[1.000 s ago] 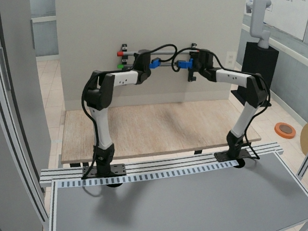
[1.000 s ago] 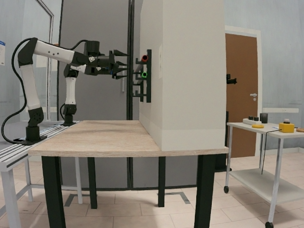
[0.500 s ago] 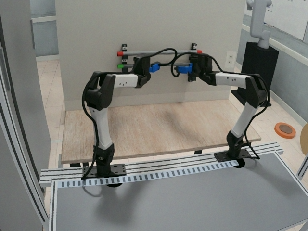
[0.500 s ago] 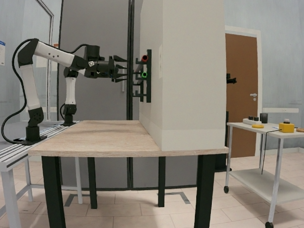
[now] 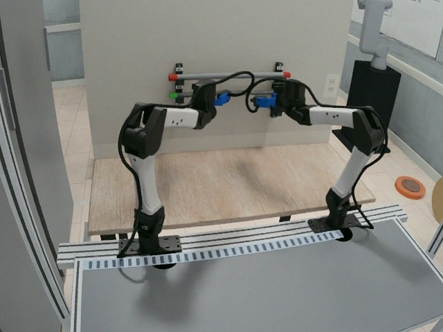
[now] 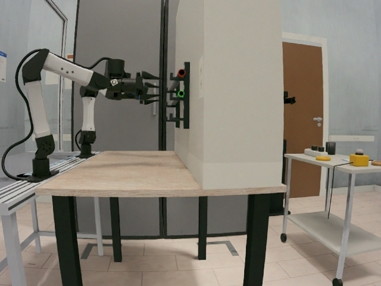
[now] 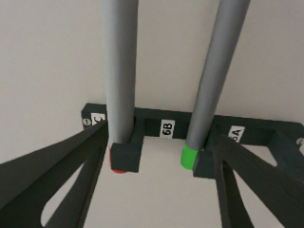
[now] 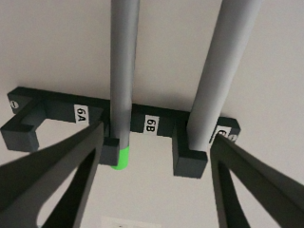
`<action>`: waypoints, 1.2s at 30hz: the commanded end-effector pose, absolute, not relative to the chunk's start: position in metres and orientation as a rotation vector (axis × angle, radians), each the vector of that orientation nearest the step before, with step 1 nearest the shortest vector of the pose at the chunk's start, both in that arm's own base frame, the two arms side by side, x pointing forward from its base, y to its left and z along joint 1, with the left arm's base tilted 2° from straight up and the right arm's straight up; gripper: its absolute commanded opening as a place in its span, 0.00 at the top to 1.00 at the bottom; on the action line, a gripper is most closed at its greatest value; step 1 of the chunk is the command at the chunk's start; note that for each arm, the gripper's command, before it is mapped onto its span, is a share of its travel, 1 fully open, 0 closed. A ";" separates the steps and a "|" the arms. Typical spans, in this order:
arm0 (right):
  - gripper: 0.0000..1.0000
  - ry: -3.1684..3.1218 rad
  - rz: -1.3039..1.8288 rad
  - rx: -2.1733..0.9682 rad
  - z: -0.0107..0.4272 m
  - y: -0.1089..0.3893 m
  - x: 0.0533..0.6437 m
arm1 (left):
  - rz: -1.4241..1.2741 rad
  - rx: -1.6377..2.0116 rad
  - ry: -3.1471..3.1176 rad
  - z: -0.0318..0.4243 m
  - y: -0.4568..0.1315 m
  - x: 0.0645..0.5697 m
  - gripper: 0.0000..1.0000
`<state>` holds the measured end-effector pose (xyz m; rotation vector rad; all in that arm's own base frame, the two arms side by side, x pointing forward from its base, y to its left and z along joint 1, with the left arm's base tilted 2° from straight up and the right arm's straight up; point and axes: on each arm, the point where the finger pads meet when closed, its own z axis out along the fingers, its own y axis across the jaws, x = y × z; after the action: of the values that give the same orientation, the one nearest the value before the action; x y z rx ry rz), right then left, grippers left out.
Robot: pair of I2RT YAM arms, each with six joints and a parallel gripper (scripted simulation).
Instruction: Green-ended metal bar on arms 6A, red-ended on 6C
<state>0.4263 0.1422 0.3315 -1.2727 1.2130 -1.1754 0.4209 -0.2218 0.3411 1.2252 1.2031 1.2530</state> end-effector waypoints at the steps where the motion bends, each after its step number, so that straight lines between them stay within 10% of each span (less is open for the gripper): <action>1: 0.33 1.192 -1.190 -1.224 0.343 0.139 0.423 | 1.246 1.198 1.195 0.346 -0.221 0.416 0.33; 36: 0.36 1.192 -1.190 -1.224 0.298 0.138 0.424 | 1.246 1.198 1.195 0.290 -0.221 0.418 0.36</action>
<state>0.4219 0.1398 0.2950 -1.2569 1.2062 -1.1769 0.4158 -0.2171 0.3005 1.1974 1.1976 1.2491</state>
